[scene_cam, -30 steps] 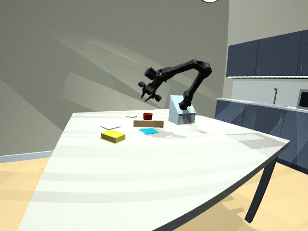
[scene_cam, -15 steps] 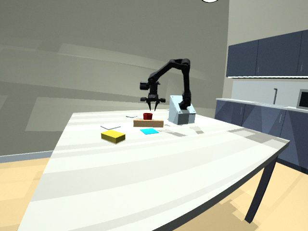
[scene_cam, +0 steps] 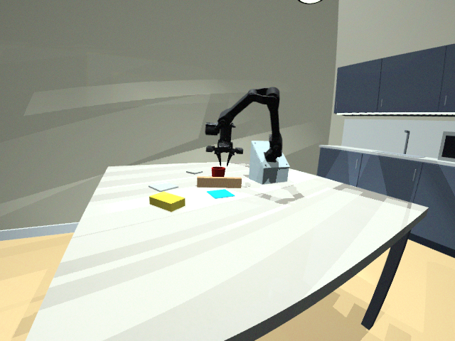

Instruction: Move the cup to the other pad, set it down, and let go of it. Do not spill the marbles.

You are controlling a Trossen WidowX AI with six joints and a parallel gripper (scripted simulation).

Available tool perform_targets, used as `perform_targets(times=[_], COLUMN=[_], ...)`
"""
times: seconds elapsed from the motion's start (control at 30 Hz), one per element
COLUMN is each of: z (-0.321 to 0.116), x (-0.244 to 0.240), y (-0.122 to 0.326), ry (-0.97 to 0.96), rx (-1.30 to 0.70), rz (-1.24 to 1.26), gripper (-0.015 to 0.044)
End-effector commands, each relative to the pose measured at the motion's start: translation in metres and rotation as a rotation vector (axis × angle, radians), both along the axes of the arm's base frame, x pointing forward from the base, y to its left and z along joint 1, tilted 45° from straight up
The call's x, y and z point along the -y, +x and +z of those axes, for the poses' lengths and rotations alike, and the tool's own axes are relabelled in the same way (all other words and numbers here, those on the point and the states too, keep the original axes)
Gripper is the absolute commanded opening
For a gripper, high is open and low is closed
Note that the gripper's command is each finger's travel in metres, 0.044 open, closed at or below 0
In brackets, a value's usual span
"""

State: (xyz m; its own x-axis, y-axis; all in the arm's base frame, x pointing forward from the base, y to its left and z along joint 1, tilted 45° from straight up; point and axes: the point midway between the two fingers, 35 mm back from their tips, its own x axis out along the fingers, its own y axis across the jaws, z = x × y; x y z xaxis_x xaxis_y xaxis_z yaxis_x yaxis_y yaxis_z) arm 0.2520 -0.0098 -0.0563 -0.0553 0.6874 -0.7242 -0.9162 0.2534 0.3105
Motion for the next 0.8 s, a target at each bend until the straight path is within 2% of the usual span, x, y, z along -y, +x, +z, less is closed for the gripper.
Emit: perform_targets(times=[0.0, 0.77], z=[-0.005, -0.031], x=[-0.006, -0.034], y=[-0.003, -0.006], ry=[0.007, 0.011], rx=[-0.011, -0.012], rz=[-0.003, -0.003], gripper=[0.0148, 0.0148])
